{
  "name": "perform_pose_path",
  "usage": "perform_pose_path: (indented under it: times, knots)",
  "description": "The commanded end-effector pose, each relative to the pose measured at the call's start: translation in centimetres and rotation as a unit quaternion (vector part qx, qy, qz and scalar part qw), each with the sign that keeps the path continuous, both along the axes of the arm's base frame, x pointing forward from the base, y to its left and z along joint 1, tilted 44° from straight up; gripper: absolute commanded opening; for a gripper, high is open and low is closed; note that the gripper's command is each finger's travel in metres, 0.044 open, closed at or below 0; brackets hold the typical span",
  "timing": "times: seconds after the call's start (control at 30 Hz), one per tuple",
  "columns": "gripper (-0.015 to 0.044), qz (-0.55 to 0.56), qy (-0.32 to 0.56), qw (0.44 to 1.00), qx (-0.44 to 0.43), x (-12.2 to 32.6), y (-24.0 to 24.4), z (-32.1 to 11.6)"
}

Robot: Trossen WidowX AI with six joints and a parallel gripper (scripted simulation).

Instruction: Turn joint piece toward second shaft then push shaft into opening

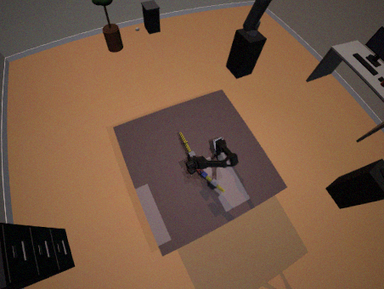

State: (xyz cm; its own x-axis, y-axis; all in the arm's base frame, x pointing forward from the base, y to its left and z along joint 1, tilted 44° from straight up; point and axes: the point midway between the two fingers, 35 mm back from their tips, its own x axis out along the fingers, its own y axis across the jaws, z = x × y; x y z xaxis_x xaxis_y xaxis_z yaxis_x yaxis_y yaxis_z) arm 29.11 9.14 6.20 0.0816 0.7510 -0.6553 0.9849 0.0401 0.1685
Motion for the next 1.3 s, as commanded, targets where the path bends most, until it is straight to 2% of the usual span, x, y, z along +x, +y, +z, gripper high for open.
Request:
perform_pose_path:
  times: [0.0, 0.17, 0.37, 0.9, 1.27]
  knots:
    - [0.0147, 0.0, 0.0, 1.0, 0.0, 0.0, 0.0, 0.0]
    - [0.0147, 0.0, 0.0, 1.0, 0.0, 0.0, 0.0, 0.0]
    - [0.0, 0.0, 0.0, 1.0, 0.0, 0.0, 0.0, 0.0]
    - [0.0, -0.061, 0.058, 0.996, -0.033, -0.82, -0.29, 0.21]
    - [0.0, -0.066, 0.061, 0.995, -0.034, -0.85, -0.31, 0.2]
